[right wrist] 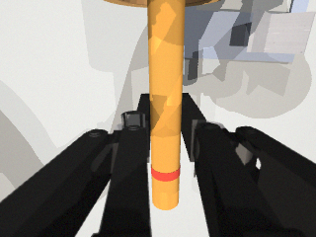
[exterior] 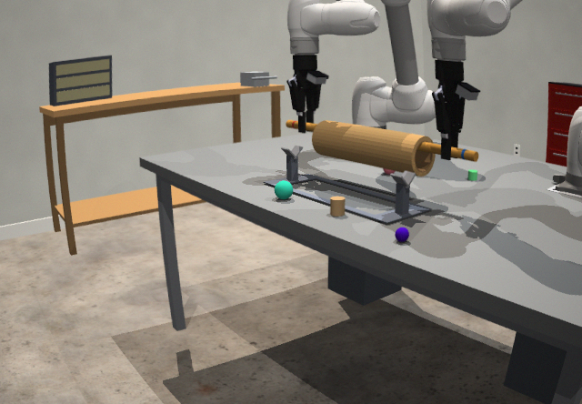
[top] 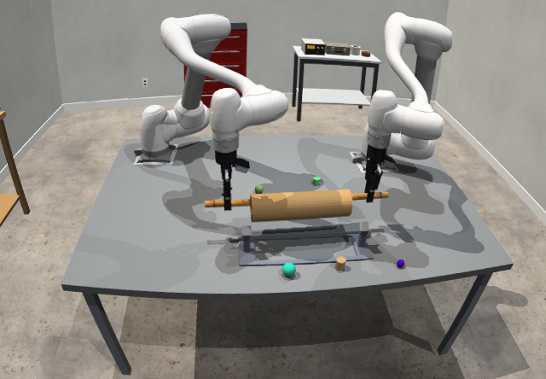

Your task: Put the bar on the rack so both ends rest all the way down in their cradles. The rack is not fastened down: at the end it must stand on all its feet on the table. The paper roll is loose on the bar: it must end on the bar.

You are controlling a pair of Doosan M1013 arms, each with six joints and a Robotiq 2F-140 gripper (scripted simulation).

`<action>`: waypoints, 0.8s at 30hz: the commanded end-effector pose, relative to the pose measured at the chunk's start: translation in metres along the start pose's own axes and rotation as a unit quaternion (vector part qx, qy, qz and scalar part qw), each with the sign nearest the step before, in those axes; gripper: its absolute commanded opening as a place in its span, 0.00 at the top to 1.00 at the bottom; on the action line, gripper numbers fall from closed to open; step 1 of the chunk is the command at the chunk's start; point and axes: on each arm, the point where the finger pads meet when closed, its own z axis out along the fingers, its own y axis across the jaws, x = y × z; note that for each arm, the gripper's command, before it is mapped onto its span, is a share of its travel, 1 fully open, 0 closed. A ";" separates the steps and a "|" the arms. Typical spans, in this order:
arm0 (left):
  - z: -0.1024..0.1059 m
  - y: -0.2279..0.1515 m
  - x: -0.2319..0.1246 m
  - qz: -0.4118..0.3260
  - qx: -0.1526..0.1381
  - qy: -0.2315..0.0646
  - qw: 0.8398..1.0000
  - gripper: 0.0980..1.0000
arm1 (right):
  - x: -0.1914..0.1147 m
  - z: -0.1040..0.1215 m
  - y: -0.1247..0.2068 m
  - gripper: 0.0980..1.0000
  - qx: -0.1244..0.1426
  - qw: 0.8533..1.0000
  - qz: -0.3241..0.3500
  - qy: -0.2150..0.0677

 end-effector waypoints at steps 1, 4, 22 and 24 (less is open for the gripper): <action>-0.003 0.009 0.000 0.003 -0.001 0.000 1.000 0.93 | 0.001 -0.004 0.007 0.93 -0.001 1.000 0.001 0.000; -0.003 0.020 0.001 0.004 0.000 0.000 1.000 0.93 | 0.001 -0.004 0.016 0.93 -0.001 1.000 0.004 0.000; -0.014 0.095 0.004 0.019 -0.001 0.000 1.000 0.93 | 0.005 -0.014 0.075 0.93 -0.001 1.000 0.018 0.000; -0.015 0.102 0.005 0.020 -0.001 0.000 1.000 0.93 | 0.006 -0.016 0.081 0.93 -0.001 1.000 0.019 0.000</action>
